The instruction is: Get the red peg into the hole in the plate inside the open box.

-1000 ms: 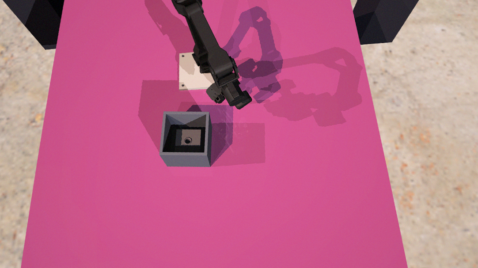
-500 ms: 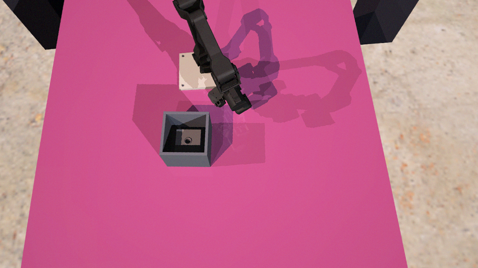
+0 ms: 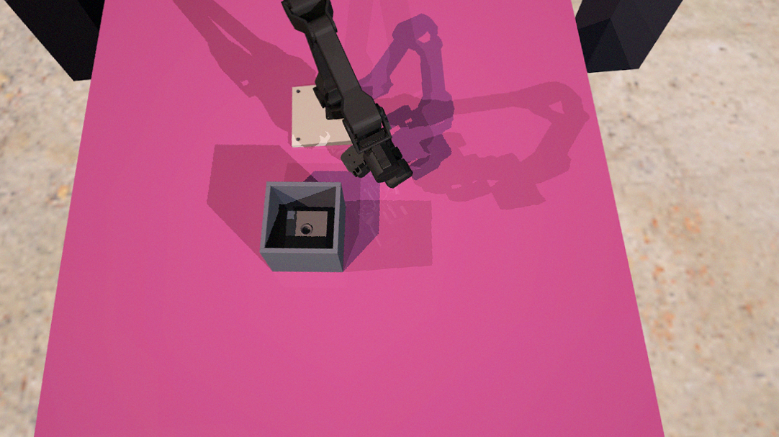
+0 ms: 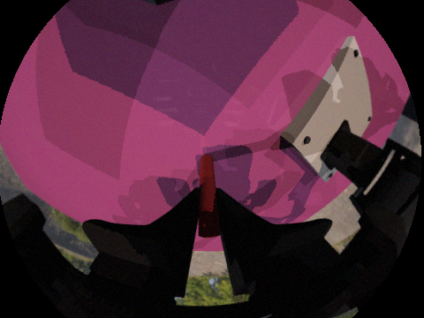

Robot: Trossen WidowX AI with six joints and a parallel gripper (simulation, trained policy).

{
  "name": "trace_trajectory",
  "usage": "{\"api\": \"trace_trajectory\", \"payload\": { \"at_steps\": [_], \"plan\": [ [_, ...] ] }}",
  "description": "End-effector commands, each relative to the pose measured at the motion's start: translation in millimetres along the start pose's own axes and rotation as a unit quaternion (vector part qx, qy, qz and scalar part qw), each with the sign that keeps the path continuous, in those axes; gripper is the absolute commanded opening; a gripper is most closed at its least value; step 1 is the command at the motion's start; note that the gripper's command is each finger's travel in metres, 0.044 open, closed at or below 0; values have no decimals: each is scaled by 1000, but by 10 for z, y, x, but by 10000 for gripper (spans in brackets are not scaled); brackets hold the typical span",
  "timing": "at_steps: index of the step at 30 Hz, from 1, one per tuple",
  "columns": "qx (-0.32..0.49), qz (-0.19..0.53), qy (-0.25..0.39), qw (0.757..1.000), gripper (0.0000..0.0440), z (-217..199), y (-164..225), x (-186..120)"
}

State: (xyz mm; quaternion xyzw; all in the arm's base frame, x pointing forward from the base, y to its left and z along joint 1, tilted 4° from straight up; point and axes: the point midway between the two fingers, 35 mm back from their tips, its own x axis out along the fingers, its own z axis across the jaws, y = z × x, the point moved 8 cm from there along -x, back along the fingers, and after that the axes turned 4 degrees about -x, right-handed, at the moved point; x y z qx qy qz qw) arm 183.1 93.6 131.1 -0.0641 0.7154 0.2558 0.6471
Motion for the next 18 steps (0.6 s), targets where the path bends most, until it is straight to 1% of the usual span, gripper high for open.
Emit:
{"api": "trace_trajectory", "payload": {
  "at_steps": [1, 11, 18],
  "plan": [
    [-6, 9, -24, 1000, 6, 6, 21, -75],
    [-29, 24, -85, 996, 0, -8, 74, -338],
    [-49, 23, -124, 991, 0, -32, 112, -610]
  ]
}}
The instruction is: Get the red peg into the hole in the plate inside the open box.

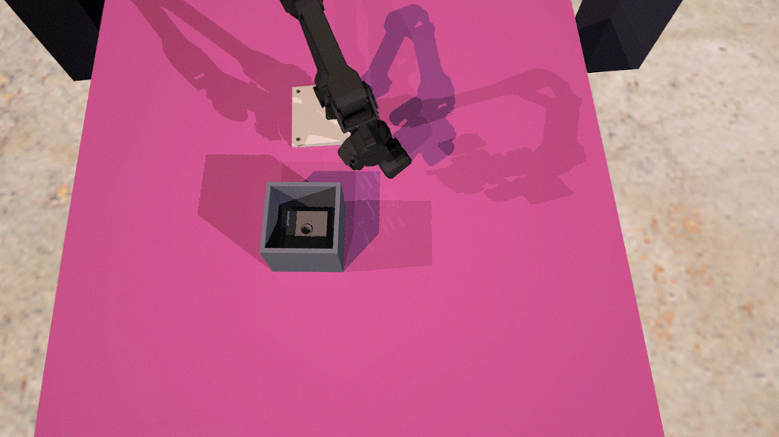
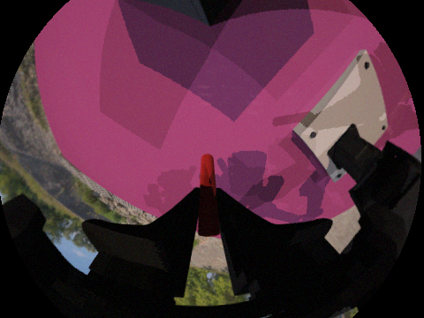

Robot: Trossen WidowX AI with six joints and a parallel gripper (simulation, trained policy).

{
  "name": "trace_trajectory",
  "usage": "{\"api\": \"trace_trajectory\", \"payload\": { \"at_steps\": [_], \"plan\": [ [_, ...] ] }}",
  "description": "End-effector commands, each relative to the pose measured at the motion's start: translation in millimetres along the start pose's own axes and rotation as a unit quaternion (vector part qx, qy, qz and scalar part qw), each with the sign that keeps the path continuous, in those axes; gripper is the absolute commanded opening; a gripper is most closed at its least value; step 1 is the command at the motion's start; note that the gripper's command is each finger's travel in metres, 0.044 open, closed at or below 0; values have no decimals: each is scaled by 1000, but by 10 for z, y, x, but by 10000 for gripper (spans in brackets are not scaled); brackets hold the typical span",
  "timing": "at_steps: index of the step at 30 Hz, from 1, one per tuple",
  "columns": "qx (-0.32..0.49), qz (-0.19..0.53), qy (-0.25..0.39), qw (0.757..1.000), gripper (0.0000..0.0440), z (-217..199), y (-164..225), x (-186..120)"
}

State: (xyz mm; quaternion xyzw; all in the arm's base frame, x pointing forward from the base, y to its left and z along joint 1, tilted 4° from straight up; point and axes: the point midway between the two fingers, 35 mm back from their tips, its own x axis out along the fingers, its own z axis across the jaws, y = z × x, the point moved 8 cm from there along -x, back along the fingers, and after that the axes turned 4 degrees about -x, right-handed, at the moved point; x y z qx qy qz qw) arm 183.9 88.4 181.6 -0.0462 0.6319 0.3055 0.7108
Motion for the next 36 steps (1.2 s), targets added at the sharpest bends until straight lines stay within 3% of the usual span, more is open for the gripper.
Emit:
{"api": "trace_trajectory", "payload": {
  "at_steps": [1, 19, 36],
  "plan": [
    [-12, -1, -22, 1000, 0, 32, 28, -152],
    [-31, -92, -114, 989, 0, 65, -25, -1041],
    [39, -175, -98, 979, 0, 25, -478, -1440]
  ]
}}
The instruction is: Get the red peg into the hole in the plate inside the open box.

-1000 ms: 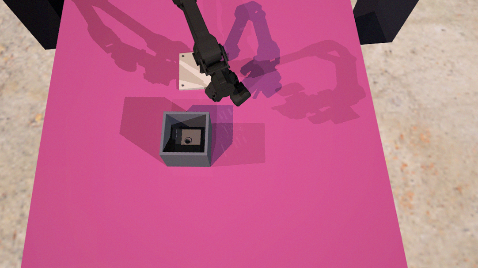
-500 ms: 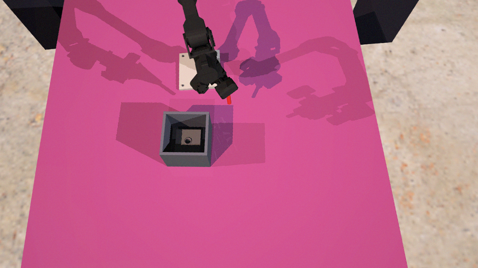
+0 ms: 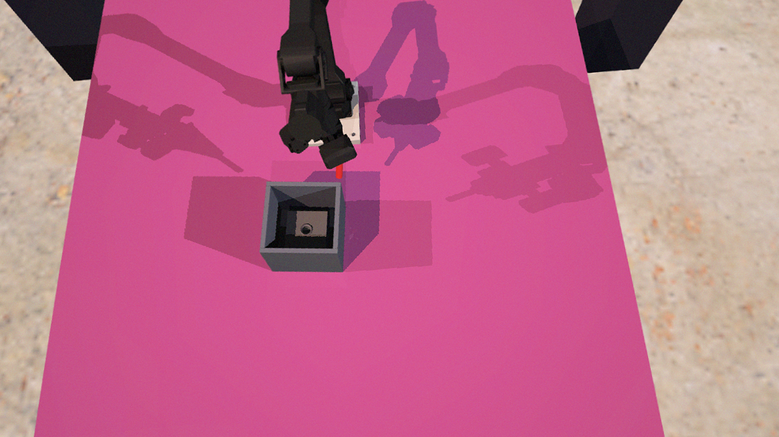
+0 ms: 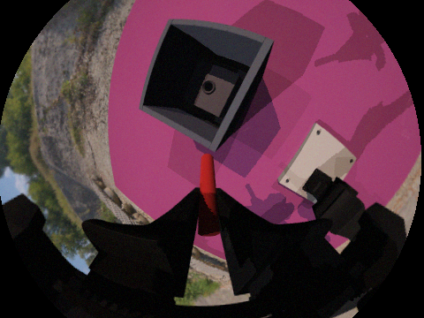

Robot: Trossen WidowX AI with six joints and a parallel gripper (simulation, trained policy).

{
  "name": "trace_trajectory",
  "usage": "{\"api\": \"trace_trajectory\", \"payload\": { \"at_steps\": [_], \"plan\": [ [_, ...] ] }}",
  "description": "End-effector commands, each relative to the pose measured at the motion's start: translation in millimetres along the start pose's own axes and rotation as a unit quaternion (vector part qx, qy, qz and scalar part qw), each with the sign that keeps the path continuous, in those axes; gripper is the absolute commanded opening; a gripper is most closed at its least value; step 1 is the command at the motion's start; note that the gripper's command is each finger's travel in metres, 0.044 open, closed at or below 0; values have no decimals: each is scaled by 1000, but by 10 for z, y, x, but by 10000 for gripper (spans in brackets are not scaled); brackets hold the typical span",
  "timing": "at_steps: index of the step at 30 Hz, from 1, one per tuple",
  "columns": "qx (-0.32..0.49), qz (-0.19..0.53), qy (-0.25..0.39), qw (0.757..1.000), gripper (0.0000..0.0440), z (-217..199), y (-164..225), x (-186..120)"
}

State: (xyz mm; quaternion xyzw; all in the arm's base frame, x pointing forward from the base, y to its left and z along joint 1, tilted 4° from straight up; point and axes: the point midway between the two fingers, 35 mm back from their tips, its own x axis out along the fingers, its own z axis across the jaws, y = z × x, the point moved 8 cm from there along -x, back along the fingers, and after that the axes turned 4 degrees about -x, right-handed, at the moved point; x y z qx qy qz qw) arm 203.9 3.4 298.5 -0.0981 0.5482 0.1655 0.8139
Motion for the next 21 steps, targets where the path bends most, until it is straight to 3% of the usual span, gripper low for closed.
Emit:
{"api": "trace_trajectory", "payload": {
  "at_steps": [1, 21],
  "plan": [
    [10, -10, 8, 1000, 0, 18, -109, -14],
    [54, -20, 42, 997, 0, 82, -755, 116]
  ]
}}
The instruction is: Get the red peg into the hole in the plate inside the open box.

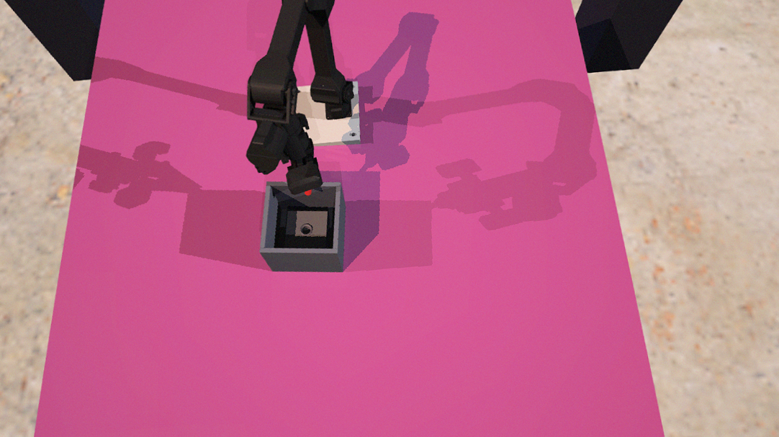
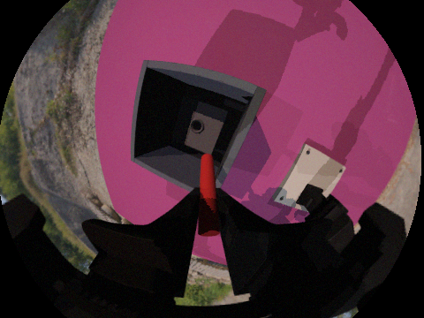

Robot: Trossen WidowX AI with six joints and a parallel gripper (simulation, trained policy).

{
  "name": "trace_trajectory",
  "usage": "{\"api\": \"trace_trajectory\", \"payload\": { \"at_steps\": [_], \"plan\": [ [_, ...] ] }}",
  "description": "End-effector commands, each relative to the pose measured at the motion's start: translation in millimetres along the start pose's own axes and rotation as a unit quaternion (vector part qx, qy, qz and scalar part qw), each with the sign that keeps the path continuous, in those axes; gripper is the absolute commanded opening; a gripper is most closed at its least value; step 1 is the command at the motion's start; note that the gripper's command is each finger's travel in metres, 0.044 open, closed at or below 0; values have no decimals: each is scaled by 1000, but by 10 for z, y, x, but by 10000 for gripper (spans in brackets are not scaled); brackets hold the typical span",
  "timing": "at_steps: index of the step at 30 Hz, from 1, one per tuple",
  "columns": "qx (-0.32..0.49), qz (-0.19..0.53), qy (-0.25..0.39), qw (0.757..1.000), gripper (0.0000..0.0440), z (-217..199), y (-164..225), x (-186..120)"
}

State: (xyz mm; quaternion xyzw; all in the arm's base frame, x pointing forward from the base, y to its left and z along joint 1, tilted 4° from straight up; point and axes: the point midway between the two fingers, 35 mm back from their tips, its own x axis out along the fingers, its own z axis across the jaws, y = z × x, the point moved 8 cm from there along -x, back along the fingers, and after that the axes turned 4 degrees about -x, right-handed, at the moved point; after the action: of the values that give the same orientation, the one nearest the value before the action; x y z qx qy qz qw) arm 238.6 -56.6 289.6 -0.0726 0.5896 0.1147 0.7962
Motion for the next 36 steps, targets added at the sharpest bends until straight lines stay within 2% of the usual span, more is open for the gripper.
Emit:
{"api": "trace_trajectory", "payload": {
  "at_steps": [1, 16, 36],
  "plan": [
    [1, 1, -1, 1000, 0, 36, -93, 28],
    [-1, 22, 20, 1000, 0, 92, -443, 433],
    [-53, 66, 22, 996, 0, 214, -553, 1022]
  ]
}}
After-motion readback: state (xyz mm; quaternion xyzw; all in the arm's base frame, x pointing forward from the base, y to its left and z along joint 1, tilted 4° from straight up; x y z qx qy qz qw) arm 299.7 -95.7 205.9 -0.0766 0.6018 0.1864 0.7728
